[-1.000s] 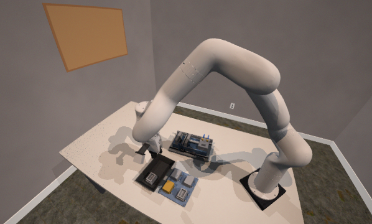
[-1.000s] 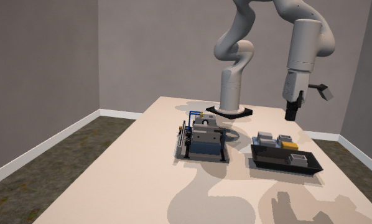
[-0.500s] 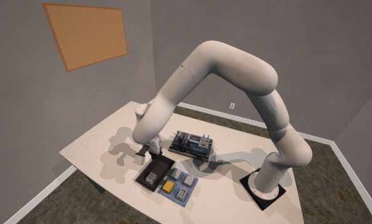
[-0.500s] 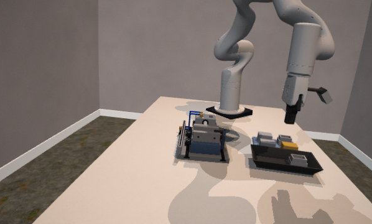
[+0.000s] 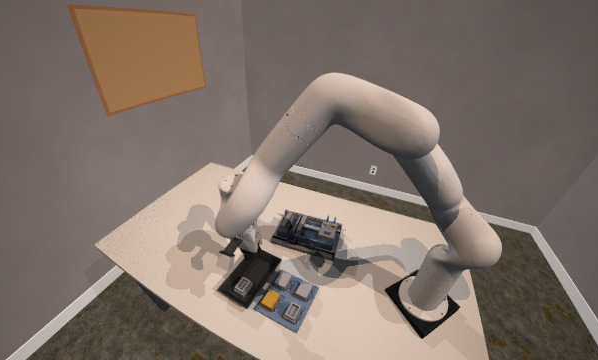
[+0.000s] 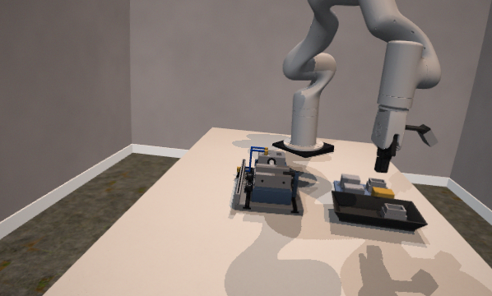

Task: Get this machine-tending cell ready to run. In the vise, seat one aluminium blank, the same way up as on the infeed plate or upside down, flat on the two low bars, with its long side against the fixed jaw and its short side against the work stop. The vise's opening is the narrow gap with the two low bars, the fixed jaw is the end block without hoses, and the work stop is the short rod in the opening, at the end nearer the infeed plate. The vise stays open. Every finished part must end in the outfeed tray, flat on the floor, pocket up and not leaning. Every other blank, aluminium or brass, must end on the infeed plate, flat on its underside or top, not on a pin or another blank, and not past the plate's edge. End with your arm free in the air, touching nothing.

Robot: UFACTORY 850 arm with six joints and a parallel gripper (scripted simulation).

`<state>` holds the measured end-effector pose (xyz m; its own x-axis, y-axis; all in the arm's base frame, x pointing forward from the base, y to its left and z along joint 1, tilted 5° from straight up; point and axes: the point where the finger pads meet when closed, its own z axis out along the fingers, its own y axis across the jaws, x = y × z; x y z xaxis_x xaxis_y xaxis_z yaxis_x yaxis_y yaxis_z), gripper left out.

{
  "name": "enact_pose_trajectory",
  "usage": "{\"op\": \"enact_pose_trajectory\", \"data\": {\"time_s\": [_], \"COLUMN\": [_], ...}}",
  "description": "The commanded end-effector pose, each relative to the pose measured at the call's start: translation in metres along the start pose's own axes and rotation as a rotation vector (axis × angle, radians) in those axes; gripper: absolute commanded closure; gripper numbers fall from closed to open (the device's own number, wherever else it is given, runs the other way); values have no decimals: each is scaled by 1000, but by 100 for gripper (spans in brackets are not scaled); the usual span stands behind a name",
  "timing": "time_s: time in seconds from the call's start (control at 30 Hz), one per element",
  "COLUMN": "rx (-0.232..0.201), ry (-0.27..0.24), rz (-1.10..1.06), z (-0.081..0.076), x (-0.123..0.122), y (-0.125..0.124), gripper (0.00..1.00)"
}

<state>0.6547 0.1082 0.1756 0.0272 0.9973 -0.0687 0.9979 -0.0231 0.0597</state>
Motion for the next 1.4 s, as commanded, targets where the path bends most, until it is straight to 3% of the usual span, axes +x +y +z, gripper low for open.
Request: {"op": "enact_pose_trajectory", "data": {"time_s": [0.0,0.5,1.37], "rx": [-2,-2,-2], "ry": [1,1,1], "rz": [0,0,0], "z": [5,26,28], "x": [0,0,0], "y": [1,2,2], "gripper": [100,100,100]}}
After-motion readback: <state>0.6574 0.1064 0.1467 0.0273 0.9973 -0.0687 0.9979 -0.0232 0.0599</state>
